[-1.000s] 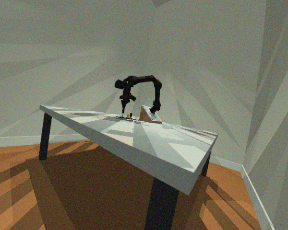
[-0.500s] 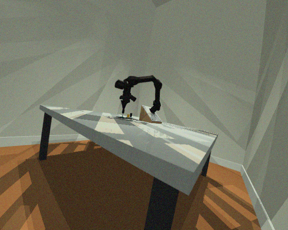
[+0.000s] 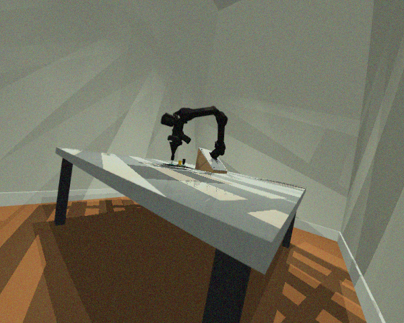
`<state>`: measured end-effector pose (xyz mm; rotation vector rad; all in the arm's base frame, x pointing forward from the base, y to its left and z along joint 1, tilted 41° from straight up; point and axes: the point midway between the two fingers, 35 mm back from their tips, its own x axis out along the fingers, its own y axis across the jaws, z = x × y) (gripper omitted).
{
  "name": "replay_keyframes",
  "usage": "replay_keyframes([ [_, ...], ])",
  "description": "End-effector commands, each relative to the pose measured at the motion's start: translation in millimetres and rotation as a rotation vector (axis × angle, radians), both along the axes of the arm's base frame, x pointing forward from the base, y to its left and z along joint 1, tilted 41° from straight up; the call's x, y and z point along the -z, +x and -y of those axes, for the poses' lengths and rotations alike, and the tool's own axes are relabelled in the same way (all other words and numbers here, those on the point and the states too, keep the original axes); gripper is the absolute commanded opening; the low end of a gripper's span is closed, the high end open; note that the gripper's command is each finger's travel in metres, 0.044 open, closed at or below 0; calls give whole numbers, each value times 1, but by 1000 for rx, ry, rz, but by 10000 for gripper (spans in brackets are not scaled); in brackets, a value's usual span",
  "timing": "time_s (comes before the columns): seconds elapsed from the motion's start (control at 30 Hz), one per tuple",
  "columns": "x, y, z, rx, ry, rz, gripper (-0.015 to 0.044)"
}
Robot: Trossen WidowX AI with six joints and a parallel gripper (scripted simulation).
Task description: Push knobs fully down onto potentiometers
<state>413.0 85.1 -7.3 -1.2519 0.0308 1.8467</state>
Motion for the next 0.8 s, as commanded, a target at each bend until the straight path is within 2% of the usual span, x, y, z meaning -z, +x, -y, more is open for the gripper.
replay_keyframes([
  [0.0,10,-2,-12,-18,6,-3,0],
  [0.77,16,-2,-17,-18,7,-3,0],
])
